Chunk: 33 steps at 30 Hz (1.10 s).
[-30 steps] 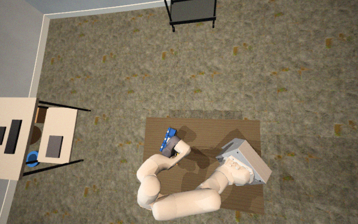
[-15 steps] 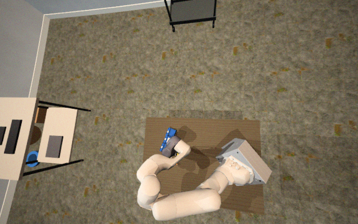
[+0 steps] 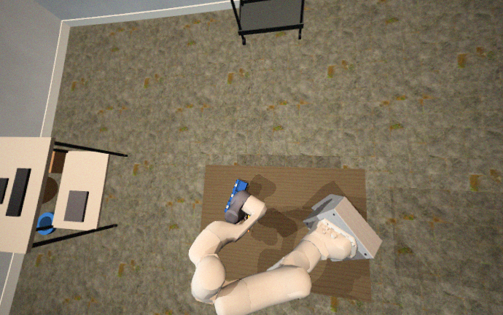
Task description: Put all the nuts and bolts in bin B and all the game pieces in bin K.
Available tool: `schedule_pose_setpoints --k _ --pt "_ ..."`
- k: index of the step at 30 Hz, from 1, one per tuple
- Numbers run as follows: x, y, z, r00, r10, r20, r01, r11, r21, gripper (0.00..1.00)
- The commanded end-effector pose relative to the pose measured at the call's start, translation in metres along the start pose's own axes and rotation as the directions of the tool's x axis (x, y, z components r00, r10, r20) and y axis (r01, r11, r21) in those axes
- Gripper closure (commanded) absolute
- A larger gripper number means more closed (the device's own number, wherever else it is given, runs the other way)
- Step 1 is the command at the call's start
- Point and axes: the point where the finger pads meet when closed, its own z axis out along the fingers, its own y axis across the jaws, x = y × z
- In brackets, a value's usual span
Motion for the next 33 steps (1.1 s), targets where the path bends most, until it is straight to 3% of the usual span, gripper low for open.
schedule_pose_setpoints --k 1,4,25,28,33 --pt "0.000 -0.004 -0.007 0.999 0.036 0.000 -0.036 0.999 0.015 0.94" --pt "0.000 -0.004 -0.017 0.999 0.036 0.000 -0.036 0.999 0.015 0.94" --pt "0.000 -0.004 -0.017 0.999 0.036 0.000 -0.036 0.999 0.015 0.94" --pt "-0.001 -0.005 -0.027 0.999 0.036 0.000 -0.036 0.999 0.015 0.94" --pt "-0.001 -0.005 -0.027 0.999 0.036 0.000 -0.036 0.999 0.015 0.94"
